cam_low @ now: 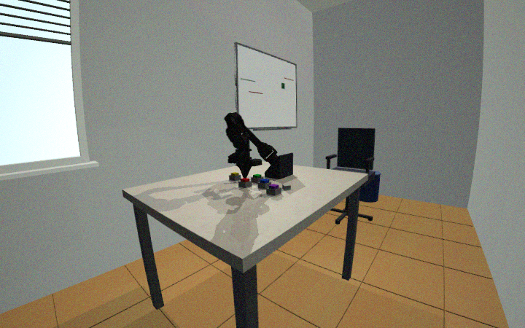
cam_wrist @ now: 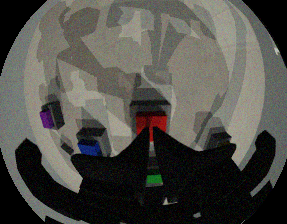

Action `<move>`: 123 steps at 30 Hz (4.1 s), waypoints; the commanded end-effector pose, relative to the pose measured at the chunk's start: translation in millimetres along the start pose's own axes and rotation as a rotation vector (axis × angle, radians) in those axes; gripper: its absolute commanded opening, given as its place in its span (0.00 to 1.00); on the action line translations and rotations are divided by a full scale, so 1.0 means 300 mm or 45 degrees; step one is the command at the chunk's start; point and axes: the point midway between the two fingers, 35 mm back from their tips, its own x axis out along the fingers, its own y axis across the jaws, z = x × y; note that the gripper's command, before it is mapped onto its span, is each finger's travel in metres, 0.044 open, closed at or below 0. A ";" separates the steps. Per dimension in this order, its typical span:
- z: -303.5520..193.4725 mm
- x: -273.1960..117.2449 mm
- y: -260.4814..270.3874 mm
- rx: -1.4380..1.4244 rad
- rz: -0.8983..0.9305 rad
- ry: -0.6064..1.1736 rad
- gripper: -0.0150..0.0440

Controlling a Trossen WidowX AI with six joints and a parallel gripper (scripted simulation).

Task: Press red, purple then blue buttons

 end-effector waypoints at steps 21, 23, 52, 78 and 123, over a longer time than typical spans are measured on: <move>-0.005 0.043 -0.004 -0.007 -0.011 0.007 0.29; -0.005 0.043 -0.004 -0.007 -0.011 0.007 0.29; 0.055 -0.307 0.305 -0.008 0.007 0.007 0.29; 0.024 -0.077 0.626 -0.003 0.004 0.005 0.29; 0.023 0.035 0.625 -0.003 0.002 0.004 0.29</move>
